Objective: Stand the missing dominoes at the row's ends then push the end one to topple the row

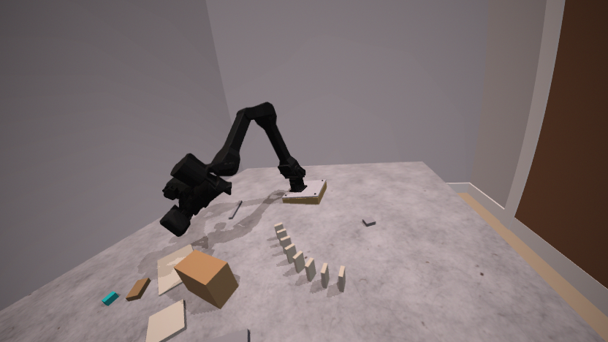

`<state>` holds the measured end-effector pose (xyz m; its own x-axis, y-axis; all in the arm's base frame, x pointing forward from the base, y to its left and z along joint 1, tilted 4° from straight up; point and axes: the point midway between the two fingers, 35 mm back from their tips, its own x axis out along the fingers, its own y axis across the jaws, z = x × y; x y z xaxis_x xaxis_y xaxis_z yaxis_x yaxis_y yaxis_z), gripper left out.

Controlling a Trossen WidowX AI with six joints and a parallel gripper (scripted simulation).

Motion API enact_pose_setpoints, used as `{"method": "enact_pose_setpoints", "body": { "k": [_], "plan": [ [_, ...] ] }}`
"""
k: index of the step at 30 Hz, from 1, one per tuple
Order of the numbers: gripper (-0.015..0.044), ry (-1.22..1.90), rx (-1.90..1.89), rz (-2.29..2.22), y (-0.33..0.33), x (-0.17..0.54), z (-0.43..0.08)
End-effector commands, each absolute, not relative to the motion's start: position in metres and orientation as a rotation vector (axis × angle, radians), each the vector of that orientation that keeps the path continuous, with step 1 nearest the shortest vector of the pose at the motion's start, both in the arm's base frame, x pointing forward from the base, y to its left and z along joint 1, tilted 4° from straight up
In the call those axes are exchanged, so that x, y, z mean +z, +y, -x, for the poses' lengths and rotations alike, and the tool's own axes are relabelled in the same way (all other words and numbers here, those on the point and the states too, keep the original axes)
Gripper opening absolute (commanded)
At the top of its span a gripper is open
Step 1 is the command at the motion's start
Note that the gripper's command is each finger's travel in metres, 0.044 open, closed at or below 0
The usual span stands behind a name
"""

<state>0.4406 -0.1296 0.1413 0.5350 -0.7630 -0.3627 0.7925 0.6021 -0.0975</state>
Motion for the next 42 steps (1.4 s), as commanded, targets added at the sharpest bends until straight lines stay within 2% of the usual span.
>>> {"method": "enact_pose_setpoints", "body": {
  "k": [1, 31, 42],
  "plan": [
    [0.0023, 0.327, -0.95, -0.051, -0.125, 0.146, -0.432],
    [0.0023, 0.0, -1.164, -0.013, -0.101, 0.152, -0.337],
    [0.0023, -0.005, -1.17, -0.015, -0.101, 0.152, -0.335]
  ]
}}
